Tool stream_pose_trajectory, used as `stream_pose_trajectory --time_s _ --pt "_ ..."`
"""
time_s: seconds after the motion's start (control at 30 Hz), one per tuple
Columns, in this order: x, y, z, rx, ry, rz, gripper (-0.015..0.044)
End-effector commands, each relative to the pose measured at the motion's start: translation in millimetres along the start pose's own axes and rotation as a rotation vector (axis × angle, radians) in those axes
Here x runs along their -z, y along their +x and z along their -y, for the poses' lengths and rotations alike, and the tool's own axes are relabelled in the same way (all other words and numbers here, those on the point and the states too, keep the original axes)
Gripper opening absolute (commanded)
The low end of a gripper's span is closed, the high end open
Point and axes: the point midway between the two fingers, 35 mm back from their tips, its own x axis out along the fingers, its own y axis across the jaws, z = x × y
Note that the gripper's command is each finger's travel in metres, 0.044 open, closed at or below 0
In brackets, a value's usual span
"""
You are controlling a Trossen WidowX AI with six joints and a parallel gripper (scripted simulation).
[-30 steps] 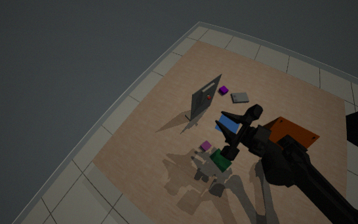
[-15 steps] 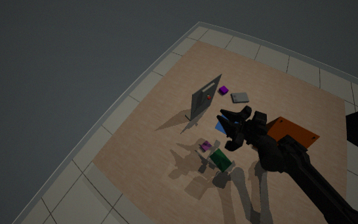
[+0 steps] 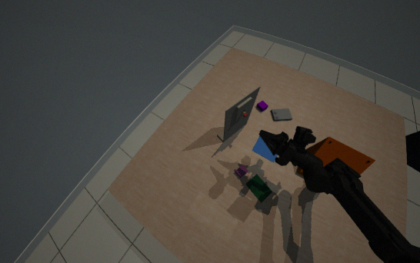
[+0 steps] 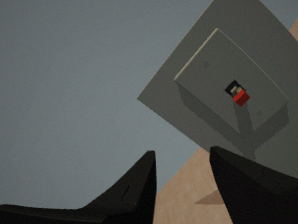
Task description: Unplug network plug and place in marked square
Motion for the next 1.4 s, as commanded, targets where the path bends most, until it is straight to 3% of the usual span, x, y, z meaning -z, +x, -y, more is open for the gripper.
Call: stream_pose_trajectory --time_s 0.0,0.57,0.8,1.37 --pt "0.6 -5.1 13.8 0.016 0.141 -0.008 0.0156" --pt "2.9 -29.8 48.1 0.047 0.710 -0.019 0.0156" --pt "2.7 -28.4 48.4 0.048 0.716 -0.019 0.0156" --pt "-4.3 16.1 55.6 0.046 0.715 -0.020 0.0156"
